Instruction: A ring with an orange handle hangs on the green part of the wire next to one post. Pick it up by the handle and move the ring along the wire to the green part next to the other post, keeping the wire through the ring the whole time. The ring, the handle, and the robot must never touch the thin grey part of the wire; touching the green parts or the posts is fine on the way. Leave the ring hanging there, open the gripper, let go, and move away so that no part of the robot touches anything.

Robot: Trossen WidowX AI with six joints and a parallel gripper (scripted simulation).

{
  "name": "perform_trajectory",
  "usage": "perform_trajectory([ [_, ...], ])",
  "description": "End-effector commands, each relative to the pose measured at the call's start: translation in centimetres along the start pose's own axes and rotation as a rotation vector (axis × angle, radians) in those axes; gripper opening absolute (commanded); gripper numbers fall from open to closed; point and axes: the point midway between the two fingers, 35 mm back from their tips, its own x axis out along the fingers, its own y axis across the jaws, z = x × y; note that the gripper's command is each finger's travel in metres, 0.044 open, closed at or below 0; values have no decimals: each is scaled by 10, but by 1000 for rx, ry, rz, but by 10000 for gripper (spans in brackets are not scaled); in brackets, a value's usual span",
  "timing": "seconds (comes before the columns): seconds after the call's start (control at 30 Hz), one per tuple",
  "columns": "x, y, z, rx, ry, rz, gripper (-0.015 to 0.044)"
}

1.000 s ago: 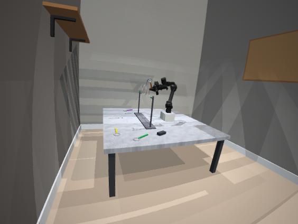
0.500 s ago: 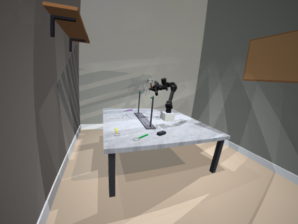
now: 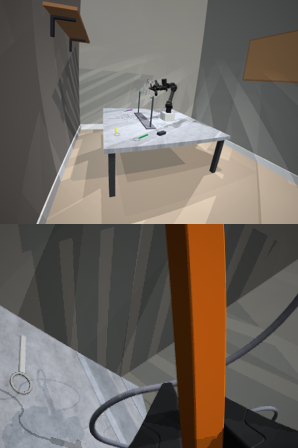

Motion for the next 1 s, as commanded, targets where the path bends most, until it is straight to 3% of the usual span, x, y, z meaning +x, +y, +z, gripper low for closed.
perform_trajectory([
  [0.0,-1,-3,-2,-44,-3,-24,-150],
  [0.97,0,-16,0,-370,-45,-176,-150],
])
